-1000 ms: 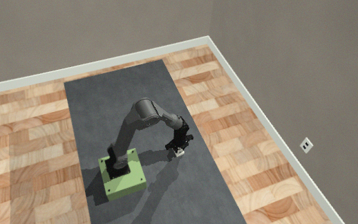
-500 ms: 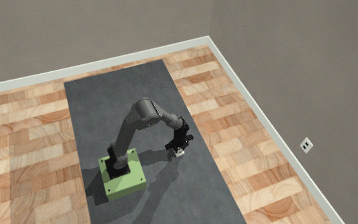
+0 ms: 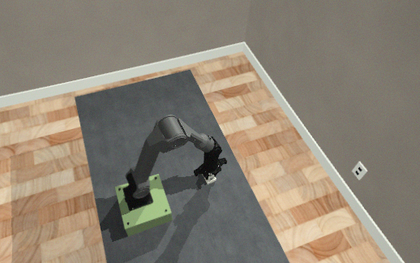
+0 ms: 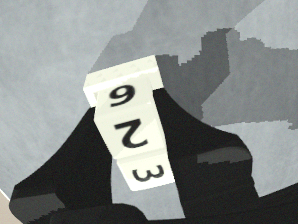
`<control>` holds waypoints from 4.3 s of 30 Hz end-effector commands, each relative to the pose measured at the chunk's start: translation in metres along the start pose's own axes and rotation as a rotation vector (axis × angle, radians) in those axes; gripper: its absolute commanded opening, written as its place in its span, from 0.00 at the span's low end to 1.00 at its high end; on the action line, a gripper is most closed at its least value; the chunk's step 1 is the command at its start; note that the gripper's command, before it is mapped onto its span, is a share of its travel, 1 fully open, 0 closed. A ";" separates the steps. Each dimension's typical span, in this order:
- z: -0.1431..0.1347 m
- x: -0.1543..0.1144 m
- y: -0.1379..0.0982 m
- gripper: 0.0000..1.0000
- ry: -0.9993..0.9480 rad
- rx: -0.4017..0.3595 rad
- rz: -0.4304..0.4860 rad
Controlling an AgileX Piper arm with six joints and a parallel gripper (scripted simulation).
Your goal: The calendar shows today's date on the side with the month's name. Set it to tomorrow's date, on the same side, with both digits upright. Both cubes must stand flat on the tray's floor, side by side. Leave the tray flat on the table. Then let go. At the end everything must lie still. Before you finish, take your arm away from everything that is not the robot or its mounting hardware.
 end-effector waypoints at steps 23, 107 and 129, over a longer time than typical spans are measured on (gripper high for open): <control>0.000 0.000 0.000 0.59 0.001 0.000 0.000; 0.000 0.000 -0.172 1.00 0.000 0.008 0.000; -0.001 0.000 -0.171 1.00 0.000 0.006 0.000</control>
Point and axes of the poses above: the point where the finger pads meet when closed, its own y axis out along the fingers, its own z axis across the jaws, x = y × z, the point moved 2 cm from there along -y, back along the fingers
